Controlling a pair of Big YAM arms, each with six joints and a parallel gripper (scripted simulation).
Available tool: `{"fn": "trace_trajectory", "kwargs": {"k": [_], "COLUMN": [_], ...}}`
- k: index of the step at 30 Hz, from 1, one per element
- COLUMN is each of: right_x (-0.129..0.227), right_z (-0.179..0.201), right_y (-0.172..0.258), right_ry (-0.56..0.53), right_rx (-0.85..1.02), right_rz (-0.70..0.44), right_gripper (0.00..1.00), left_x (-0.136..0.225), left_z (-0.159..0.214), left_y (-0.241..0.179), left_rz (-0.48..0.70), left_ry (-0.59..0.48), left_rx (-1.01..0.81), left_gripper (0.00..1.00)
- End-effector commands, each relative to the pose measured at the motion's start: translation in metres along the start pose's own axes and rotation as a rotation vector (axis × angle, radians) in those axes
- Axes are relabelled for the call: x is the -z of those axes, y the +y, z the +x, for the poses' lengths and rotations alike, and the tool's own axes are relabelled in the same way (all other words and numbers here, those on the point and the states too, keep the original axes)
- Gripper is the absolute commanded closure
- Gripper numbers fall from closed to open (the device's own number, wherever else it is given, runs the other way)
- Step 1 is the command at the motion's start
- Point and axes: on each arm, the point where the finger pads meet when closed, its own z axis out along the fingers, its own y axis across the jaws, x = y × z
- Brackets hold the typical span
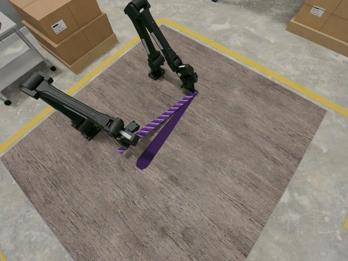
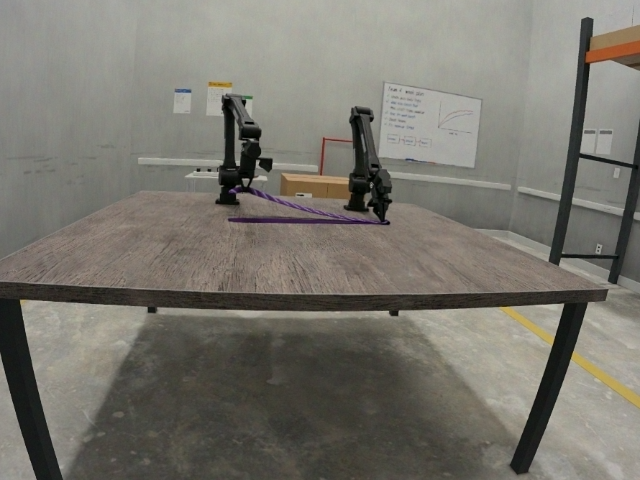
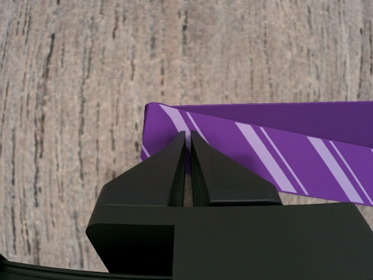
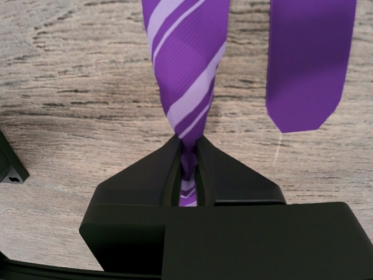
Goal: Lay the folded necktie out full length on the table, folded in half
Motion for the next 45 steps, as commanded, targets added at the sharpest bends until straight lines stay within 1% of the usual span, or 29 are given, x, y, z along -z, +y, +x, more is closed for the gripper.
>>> {"fn": "trace_trajectory", "kwargs": {"k": [1, 45], "right_x": [0.023, 0.025], "right_z": [-0.006, -0.007], "right_y": [-0.022, -0.058], "right_ry": [-0.016, -0.014], "right_rx": [0.018, 0.077], "right_rz": [0.057, 0.058], "right_gripper": [0.96, 0.96], "left_x": [-0.002, -0.002], "left_z": [-0.007, -0.007], "left_y": [-0.001, -0.001], "left_rz": [-0.003, -0.003], "left_ry": [-0.016, -0.016], "left_rx": [-0.004, -0.004], "left_gripper": [0.96, 0.96]}}
